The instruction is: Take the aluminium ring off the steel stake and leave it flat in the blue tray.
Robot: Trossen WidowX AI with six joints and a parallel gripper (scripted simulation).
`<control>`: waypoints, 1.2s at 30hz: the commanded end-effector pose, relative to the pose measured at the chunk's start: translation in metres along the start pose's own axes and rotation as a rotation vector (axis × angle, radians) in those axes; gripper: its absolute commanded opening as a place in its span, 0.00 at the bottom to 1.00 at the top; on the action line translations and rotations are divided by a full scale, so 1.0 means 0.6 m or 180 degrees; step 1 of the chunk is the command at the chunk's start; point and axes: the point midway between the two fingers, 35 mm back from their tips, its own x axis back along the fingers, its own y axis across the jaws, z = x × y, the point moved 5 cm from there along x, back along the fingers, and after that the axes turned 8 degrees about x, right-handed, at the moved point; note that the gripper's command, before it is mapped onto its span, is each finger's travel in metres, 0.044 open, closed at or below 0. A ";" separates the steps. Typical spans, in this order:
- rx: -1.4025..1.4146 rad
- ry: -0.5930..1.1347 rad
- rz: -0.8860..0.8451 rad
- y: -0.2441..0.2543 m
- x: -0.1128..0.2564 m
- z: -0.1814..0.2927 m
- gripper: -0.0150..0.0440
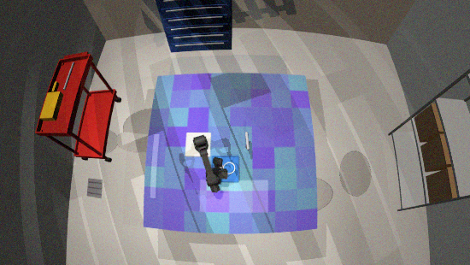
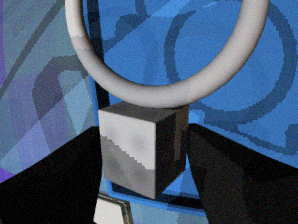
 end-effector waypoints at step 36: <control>-0.0173 -0.0269 0.0495 0.047 0.067 0.017 1.00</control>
